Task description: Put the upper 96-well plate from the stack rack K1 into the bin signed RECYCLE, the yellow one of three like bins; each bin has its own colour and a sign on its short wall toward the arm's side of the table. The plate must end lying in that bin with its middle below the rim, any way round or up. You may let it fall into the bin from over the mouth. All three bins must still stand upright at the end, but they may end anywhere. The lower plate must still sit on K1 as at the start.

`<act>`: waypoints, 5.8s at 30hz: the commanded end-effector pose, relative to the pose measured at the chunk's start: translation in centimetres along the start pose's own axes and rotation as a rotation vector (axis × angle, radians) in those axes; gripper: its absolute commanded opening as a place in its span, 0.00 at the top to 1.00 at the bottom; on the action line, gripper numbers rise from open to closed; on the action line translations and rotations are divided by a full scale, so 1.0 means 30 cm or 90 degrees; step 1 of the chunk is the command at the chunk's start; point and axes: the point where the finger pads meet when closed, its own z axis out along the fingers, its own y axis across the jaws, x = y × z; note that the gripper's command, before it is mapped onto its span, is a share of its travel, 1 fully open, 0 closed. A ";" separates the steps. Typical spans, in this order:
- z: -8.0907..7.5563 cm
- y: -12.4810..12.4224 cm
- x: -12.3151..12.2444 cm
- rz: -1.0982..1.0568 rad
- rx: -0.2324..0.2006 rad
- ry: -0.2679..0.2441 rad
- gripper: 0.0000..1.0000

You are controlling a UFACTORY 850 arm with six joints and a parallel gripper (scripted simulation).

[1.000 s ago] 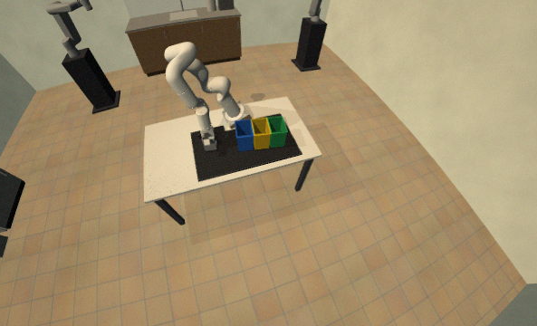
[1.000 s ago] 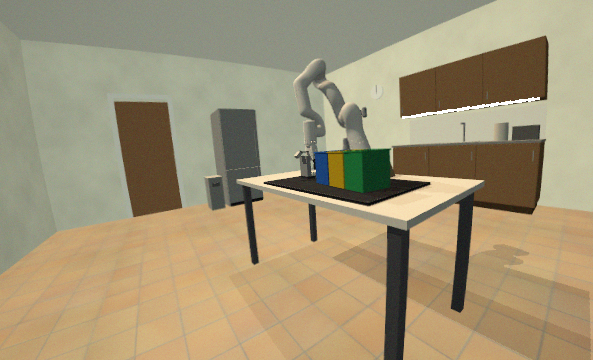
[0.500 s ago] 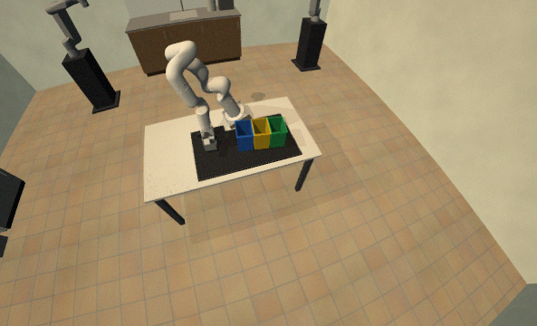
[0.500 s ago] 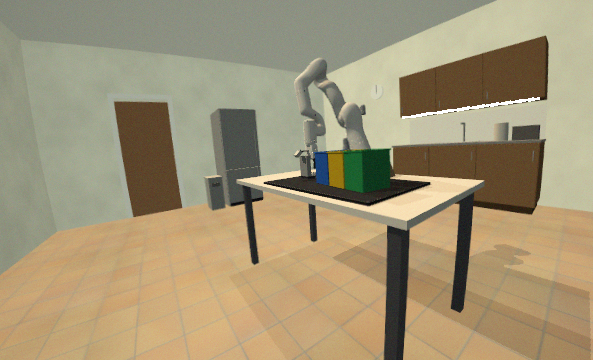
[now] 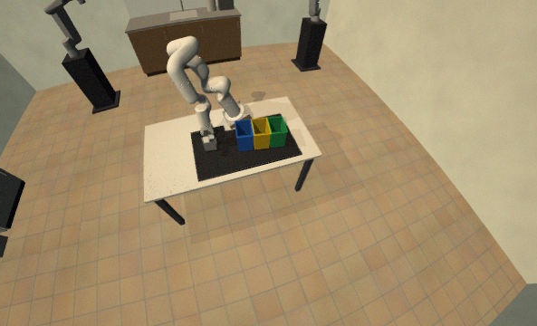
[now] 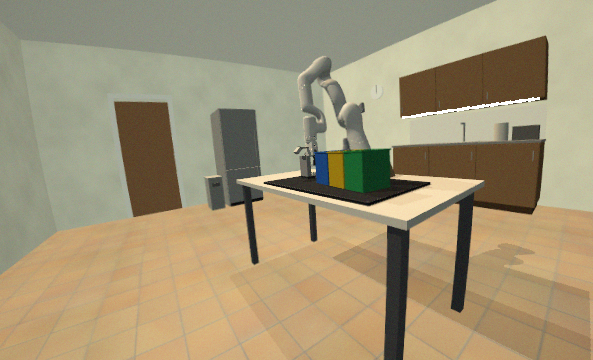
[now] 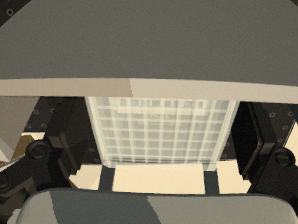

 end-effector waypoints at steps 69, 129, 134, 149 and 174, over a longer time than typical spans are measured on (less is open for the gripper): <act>-0.359 0.003 0.005 -0.001 0.001 -0.005 1.00; -0.534 -0.086 0.013 0.018 0.001 -0.005 1.00; -0.532 -0.130 0.017 0.018 0.001 -0.005 1.00; -0.525 -0.285 0.029 0.018 0.002 -0.005 1.00; -0.516 -0.518 0.047 0.018 0.002 -0.005 1.00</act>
